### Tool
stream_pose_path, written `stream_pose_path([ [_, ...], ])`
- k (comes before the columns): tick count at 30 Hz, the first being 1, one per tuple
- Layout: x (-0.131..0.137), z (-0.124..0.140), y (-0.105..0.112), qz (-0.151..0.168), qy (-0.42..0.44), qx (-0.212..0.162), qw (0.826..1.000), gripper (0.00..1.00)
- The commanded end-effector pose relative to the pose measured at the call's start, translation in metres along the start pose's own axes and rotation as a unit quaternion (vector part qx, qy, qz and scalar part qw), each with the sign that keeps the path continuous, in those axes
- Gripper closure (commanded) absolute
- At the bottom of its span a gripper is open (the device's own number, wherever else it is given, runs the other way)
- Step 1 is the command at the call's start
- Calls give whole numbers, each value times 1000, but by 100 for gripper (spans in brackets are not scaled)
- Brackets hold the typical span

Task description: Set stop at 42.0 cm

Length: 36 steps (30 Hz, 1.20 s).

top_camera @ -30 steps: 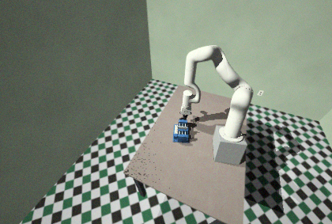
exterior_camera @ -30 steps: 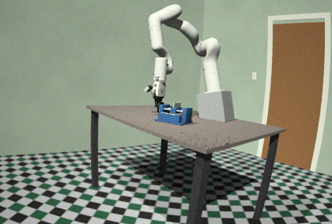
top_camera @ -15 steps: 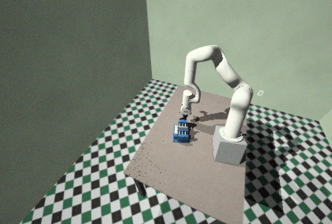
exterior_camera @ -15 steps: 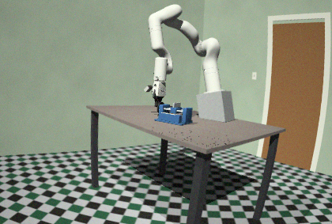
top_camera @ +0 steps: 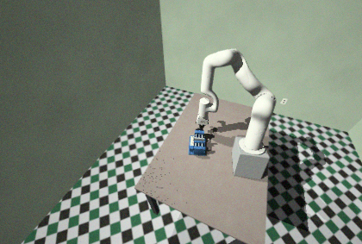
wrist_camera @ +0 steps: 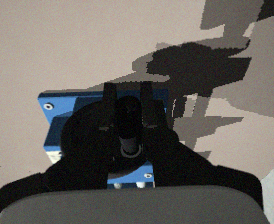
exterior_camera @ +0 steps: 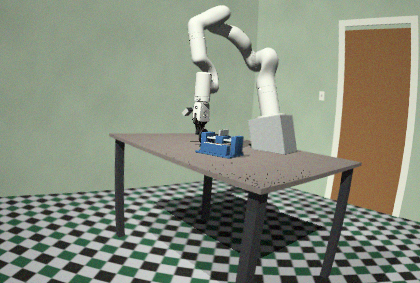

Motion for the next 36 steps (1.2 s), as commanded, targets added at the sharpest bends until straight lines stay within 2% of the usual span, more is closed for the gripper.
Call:
stream_pose_path([
  [1,-1,-1,1,0,0,0,1000,94],
  [36,-16,-4,7,0,0,0,1000,94],
])
Point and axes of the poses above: the point where the finger pads meet when closed, its own y axis back along the fingers, its own x axis across the jaws, z = x × y, the point moved 5 cm from there along y, back along the fingers, and after that the axes turned 12 degrees about y, right-handed, at the moved point
